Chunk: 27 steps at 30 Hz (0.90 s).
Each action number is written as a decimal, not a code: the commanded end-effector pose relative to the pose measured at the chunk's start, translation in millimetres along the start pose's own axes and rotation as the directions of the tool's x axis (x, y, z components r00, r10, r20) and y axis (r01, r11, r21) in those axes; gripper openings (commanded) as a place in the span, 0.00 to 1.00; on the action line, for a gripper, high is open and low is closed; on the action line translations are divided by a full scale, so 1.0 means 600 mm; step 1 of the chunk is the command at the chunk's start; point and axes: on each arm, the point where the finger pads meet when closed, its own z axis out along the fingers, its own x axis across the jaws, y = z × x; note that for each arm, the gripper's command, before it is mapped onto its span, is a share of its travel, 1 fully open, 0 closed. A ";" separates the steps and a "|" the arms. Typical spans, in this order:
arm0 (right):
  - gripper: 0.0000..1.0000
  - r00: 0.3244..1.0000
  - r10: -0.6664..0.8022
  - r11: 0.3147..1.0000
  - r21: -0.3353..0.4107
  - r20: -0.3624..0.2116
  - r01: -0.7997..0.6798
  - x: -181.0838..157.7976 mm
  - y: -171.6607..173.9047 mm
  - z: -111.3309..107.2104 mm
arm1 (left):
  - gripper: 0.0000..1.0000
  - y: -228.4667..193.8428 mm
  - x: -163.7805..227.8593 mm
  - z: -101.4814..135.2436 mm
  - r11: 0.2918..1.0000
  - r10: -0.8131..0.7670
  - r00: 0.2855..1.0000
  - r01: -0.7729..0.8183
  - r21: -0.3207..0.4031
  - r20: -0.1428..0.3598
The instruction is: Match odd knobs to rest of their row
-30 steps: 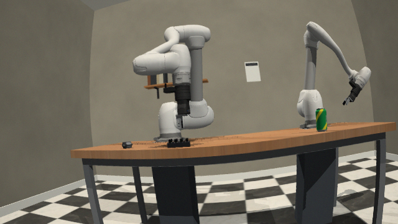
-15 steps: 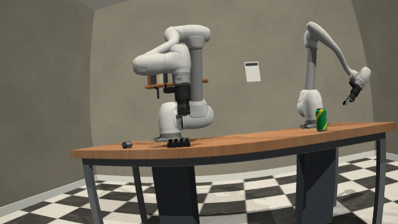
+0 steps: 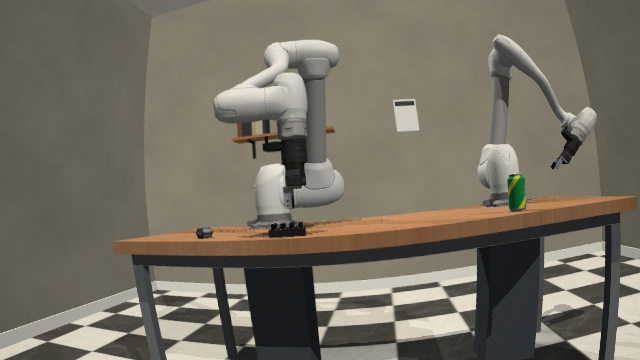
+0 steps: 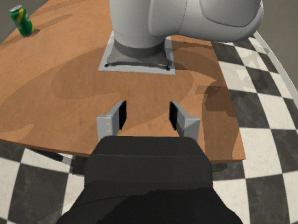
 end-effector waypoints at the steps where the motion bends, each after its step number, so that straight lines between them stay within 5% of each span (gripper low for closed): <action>1: 0.46 1.000 0.002 1.000 0.005 0.003 -0.002 0.000 -0.001 0.014 | 1.00 -0.006 -0.001 0.003 1.000 0.005 1.000 -0.005 0.007 0.006; 27: 0.46 1.000 0.002 1.000 0.005 0.003 -0.002 0.000 -0.001 0.059 | 1.00 -0.006 -0.001 0.003 1.000 0.005 1.000 -0.005 0.007 0.006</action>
